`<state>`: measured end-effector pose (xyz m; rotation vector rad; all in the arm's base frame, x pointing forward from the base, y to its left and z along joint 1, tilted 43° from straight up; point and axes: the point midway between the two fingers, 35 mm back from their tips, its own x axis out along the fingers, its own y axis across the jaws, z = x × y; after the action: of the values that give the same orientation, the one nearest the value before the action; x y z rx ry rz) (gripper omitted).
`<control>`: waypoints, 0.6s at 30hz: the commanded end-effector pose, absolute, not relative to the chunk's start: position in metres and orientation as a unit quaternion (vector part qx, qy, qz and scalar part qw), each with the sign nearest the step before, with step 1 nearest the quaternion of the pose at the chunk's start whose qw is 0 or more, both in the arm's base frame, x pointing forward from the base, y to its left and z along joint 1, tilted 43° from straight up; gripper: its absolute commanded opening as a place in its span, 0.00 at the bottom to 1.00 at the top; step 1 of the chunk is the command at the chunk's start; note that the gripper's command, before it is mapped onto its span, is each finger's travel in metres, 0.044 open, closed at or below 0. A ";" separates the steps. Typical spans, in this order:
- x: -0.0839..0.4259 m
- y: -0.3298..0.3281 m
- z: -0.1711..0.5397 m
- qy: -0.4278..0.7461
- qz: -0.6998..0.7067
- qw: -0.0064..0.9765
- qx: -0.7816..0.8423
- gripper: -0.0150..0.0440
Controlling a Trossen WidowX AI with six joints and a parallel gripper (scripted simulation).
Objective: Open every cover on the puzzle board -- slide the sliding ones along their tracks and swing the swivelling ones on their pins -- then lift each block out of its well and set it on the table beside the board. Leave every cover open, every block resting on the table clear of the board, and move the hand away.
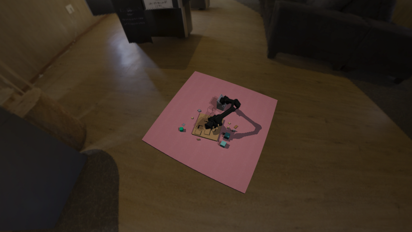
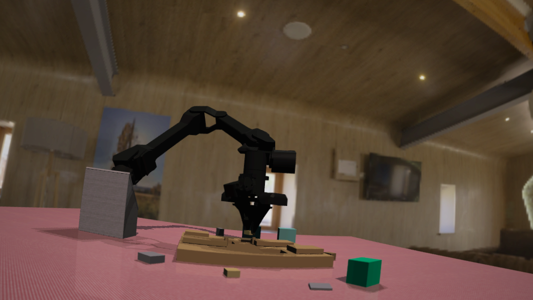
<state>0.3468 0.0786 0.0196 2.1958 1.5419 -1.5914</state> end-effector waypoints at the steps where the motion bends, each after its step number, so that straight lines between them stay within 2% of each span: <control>1: 0.347 0.076 0.023 0.495 -0.510 0.014 0.703 0.39; 9: 0.347 0.070 0.029 0.511 -0.494 0.036 0.702 0.39; 18: 0.348 0.060 0.039 0.668 -0.243 0.320 0.626 0.39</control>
<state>0.3470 0.0636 0.0351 1.8649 1.7218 -0.9648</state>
